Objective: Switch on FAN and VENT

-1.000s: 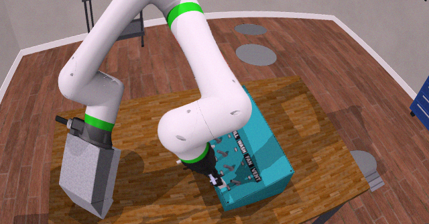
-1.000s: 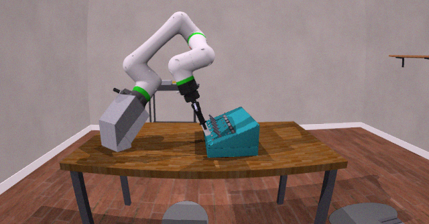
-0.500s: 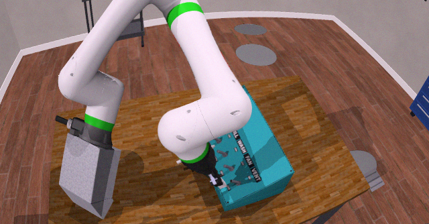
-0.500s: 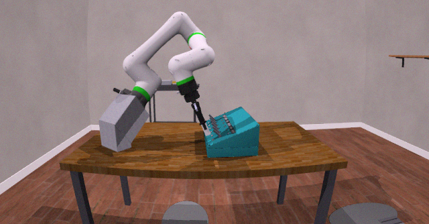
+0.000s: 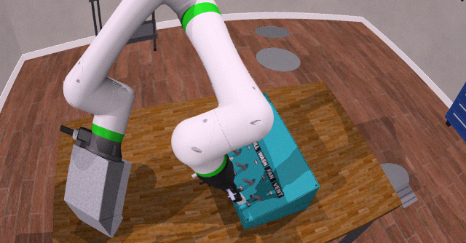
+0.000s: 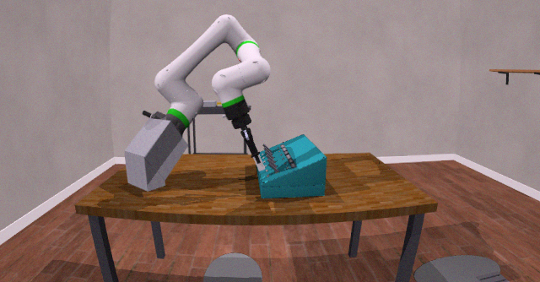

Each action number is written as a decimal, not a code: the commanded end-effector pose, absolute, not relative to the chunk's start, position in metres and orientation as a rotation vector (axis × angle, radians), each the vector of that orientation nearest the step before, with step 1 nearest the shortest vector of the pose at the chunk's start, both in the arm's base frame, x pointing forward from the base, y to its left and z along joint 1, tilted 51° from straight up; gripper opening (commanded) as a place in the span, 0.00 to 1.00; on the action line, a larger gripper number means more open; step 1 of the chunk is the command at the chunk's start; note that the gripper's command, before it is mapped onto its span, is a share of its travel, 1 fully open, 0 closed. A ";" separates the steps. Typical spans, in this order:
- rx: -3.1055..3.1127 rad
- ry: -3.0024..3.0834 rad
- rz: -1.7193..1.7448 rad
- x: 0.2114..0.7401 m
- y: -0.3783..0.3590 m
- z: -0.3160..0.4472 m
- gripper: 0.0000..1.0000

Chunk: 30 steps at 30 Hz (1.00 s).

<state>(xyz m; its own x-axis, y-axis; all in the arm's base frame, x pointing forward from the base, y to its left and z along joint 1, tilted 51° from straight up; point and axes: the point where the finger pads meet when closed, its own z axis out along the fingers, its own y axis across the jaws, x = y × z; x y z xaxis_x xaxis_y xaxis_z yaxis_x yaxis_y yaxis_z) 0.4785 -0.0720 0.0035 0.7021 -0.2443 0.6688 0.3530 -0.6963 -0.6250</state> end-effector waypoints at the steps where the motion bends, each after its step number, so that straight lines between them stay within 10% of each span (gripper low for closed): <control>1: -2.129 -0.082 -0.978 0.479 -0.072 0.004 0.00; 30: -2.129 -0.082 -0.978 0.483 -0.074 0.007 0.00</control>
<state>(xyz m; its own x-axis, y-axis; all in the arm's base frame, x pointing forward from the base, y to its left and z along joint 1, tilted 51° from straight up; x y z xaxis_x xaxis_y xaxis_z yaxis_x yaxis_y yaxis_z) 0.4820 -0.0733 0.0069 0.7021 -0.2444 0.6688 0.3530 -0.6963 -0.6250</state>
